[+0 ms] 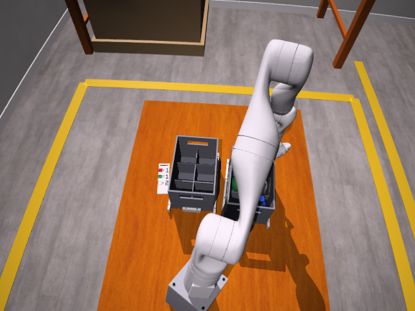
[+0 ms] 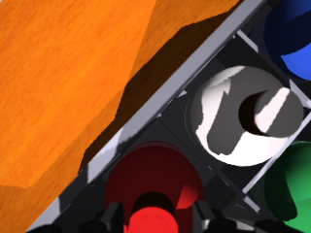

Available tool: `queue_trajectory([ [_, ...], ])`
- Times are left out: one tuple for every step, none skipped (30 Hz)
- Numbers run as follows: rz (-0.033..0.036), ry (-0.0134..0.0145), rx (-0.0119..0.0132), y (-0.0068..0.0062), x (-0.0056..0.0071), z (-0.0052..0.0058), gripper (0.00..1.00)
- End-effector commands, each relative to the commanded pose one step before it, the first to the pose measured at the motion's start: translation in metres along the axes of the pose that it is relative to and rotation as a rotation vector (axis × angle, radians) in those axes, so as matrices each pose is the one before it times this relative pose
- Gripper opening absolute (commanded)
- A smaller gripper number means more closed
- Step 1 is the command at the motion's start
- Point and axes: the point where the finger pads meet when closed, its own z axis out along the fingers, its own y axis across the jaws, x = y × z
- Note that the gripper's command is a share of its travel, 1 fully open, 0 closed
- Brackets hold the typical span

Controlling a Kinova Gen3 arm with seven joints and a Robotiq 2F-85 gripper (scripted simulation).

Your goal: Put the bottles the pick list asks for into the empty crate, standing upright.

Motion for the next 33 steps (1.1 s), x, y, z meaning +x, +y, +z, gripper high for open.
queue_trajectory([
  [0.00000,-0.00089,0.00177,-0.00074,-0.00036,-0.00127,0.48],
  [0.00000,0.00000,0.00000,0.00000,0.00000,0.00000,0.48],
  [0.00000,0.00000,0.00000,0.00000,0.00000,0.00000,0.48],
  [0.00000,0.00000,0.00000,0.00000,0.00000,0.00000,0.48],
  [0.00000,0.00000,0.00000,0.00000,0.00000,0.00000,0.48],
  [0.00000,0.00000,-0.00001,0.00000,0.00000,0.00004,0.48],
  [0.00000,0.00000,0.00000,0.00000,0.00000,-0.00001,0.48],
  [0.00000,0.00000,0.00000,0.00000,0.00000,0.00000,0.48],
  [0.00000,0.00000,0.00000,0.00000,0.00000,0.00000,0.48],
  [0.00000,0.00000,0.00000,0.00000,0.00000,0.00000,0.48],
  [0.00000,0.00000,0.00000,0.00000,0.00000,0.00000,0.47],
  [0.00000,0.00000,0.00000,0.00000,0.00000,0.00000,0.47],
  [0.00000,0.00000,0.00000,0.00000,0.00000,0.00000,0.47],
  [0.00000,0.00000,0.00000,0.00000,0.00000,0.00000,0.46],
  [0.00000,0.00000,0.00000,0.00000,0.00000,0.00000,0.46],
  [0.00000,0.00000,0.00000,0.00000,0.00000,0.00000,0.45],
  [0.00000,0.00000,0.00000,0.00000,0.00000,0.00000,0.45],
  [0.00000,0.00000,0.00000,0.00000,0.00000,0.00000,0.45],
  [0.00000,0.00000,0.00000,0.00000,0.00000,0.00000,0.44],
  [0.00000,0.00000,0.00000,0.00000,0.00000,0.00000,0.44],
  [0.00000,0.00000,0.00000,0.00000,0.00000,0.00000,0.44],
  [0.00000,0.00000,0.00000,0.00000,0.00000,0.00000,0.44],
  [0.00000,0.00000,0.00000,0.00000,0.00000,0.00000,0.44],
  [0.00000,0.00000,0.00000,0.00000,0.00000,0.00000,0.43],
  [0.00000,0.00000,0.00000,0.00000,0.00000,0.00000,0.43],
  [0.00000,0.00000,0.00000,0.00000,0.00000,0.00000,0.42],
  [0.00000,0.00000,0.00000,0.00000,0.00000,0.00000,0.42],
  [0.00000,0.00000,0.00000,0.00000,0.00000,0.00000,0.42],
  [0.00000,0.00000,0.00000,0.00000,0.00000,0.00000,0.41],
  [0.00000,0.00000,0.00000,0.00000,0.00000,0.00000,0.41],
  [0.00000,0.00000,0.00000,0.00000,0.00000,0.00000,0.40],
  [0.00001,0.00000,0.00004,-0.00002,0.00001,-0.00002,0.40],
  [0.00000,-0.00001,0.00001,-0.00001,0.00000,-0.00001,0.40],
])
